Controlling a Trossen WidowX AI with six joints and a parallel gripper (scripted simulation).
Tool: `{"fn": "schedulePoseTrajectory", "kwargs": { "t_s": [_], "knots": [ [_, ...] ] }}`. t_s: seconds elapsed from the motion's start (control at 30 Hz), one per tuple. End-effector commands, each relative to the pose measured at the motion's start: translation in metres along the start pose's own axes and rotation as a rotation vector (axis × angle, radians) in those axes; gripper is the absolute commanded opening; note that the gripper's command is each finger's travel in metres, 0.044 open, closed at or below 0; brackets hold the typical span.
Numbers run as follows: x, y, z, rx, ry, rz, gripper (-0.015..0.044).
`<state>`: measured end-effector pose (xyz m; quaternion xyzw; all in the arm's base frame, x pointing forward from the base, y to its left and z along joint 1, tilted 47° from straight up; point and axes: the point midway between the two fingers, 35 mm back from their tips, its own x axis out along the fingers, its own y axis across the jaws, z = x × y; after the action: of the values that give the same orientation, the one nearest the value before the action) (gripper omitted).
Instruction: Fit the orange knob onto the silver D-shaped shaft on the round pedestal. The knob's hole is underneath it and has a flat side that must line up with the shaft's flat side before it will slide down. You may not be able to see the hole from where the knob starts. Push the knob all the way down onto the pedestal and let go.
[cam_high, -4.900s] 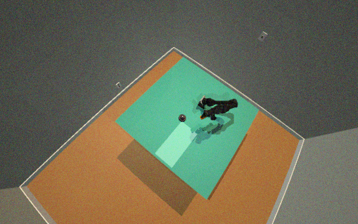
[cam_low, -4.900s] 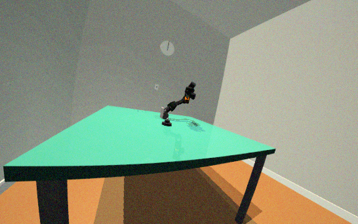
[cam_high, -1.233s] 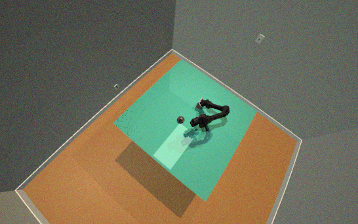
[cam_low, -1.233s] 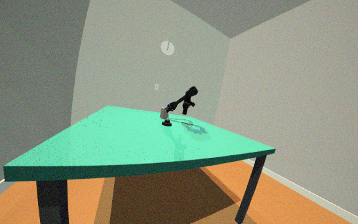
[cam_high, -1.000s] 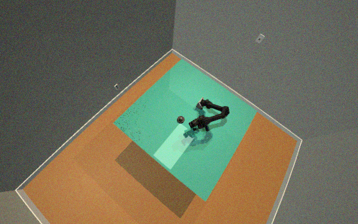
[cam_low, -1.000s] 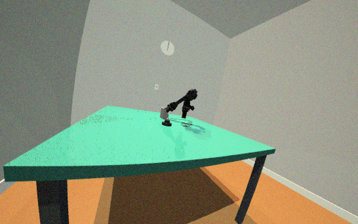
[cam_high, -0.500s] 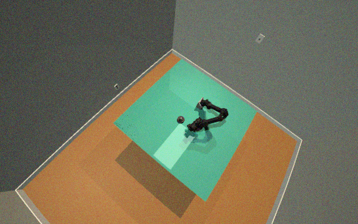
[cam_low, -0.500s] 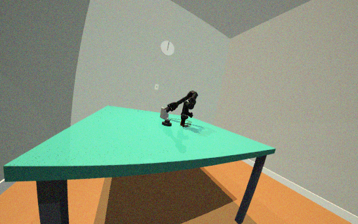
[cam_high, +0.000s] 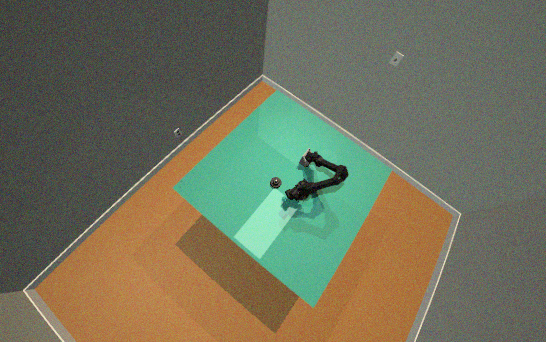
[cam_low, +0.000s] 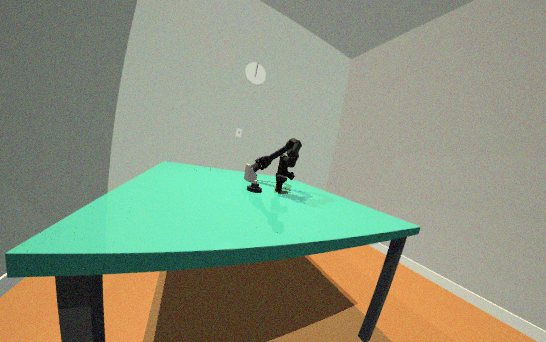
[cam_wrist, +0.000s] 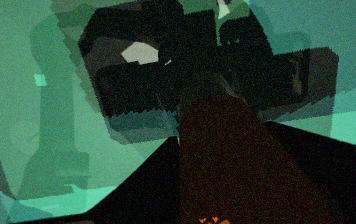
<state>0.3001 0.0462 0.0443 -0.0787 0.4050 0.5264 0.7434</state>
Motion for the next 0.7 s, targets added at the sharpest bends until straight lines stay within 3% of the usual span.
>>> {"fn": "schedulePoseTrajectory", "kwargs": {
  "t_s": [0.0, 0.43, 0.5, 0.67],
  "knots": [
    [0.0, 0.0, 0.0, -0.001, 0.001, 0.0, 0.024],
    [0.0, 0.0, 0.0, -0.001, 0.001, 0.0, 0.024],
    [-0.01, -0.002, 0.0, 0.0, 0.003, -0.001, 0.0292],
    [-0.078, -0.001, -0.001, 0.006, 0.001, -0.001, 0.0424]
  ]
}}
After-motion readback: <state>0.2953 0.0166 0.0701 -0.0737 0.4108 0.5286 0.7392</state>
